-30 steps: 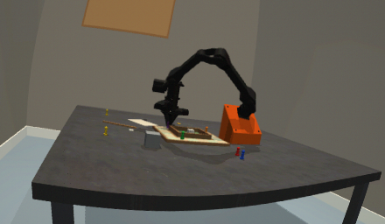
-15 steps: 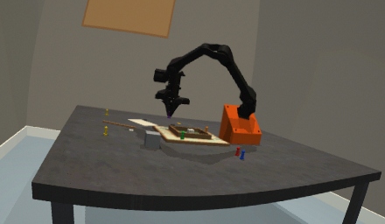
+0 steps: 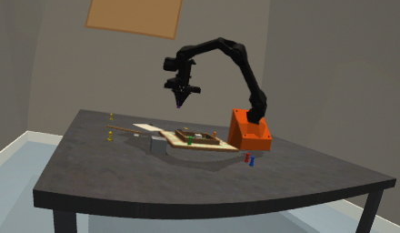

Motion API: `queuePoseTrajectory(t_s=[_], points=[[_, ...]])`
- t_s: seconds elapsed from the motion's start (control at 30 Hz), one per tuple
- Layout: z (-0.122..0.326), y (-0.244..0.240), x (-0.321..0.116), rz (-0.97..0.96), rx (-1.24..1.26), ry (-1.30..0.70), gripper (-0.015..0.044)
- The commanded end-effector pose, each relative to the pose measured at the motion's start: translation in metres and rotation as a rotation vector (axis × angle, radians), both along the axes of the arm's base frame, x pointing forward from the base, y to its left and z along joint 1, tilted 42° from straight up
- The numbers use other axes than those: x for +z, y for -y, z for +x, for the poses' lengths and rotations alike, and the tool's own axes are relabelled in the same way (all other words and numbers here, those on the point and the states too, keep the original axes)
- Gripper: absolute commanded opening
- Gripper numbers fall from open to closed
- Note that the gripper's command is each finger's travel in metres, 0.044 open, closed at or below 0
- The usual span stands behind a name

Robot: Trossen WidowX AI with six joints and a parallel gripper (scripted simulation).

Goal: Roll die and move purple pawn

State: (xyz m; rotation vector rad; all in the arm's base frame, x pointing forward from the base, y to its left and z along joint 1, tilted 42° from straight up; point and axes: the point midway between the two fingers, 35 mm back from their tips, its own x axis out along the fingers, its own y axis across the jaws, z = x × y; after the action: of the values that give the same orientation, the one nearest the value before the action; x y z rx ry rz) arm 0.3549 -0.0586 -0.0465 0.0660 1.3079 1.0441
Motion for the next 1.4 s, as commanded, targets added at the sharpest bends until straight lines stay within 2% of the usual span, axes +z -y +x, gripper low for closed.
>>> queuePoseTrajectory(t_s=[0.0, 0.6, 1.37], points=[[0.009, -0.022, 0.006, -0.008, 0.004, 0.005, 0.0000], [0.023, -0.146, 0.031, 0.011, 0.006, 0.005, 0.0000], [0.019, -0.179, 0.002, 0.015, 0.007, 0.004, 0.0000]])
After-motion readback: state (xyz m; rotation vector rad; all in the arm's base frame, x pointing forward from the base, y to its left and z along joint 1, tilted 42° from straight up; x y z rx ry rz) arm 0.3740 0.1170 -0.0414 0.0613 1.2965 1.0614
